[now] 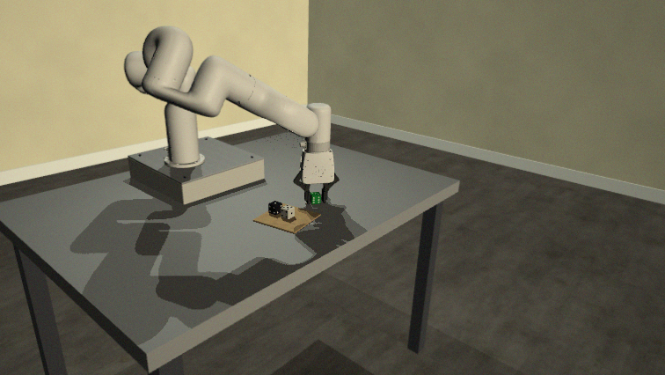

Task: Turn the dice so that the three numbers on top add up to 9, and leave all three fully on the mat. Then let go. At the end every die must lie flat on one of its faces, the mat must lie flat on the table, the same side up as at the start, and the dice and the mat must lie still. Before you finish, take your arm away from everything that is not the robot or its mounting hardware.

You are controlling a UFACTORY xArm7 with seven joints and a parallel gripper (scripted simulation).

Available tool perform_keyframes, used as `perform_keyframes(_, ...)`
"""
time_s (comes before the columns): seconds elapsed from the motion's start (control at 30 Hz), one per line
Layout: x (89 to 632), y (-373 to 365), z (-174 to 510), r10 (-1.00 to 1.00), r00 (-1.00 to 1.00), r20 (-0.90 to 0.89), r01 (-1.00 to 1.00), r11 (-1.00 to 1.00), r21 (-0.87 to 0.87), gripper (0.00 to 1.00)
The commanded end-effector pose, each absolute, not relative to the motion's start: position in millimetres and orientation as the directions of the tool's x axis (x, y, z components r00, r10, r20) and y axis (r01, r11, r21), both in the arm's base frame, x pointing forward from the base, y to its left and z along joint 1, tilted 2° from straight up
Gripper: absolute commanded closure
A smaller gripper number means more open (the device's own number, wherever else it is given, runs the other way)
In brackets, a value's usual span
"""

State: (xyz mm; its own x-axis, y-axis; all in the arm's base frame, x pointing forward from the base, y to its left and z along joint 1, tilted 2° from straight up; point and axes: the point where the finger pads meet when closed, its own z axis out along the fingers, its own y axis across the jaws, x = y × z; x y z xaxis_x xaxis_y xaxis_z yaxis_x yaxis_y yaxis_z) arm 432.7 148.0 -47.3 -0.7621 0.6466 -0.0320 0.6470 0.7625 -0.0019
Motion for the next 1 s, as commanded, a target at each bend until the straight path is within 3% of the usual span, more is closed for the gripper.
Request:
perform_keyframes(0.0, 433.7, 148.7, -45.9, 0.646, -0.762, -0.034, 0.647, 0.763, 0.001, 0.53)
perform_keyframes(0.93, 433.7, 148.7, -45.9, 0.646, -0.762, -0.034, 0.647, 0.763, 0.001, 0.53)
perform_keyframes(0.97, 433.7, 148.7, -45.9, 0.646, -0.762, -0.034, 0.647, 0.763, 0.001, 0.73)
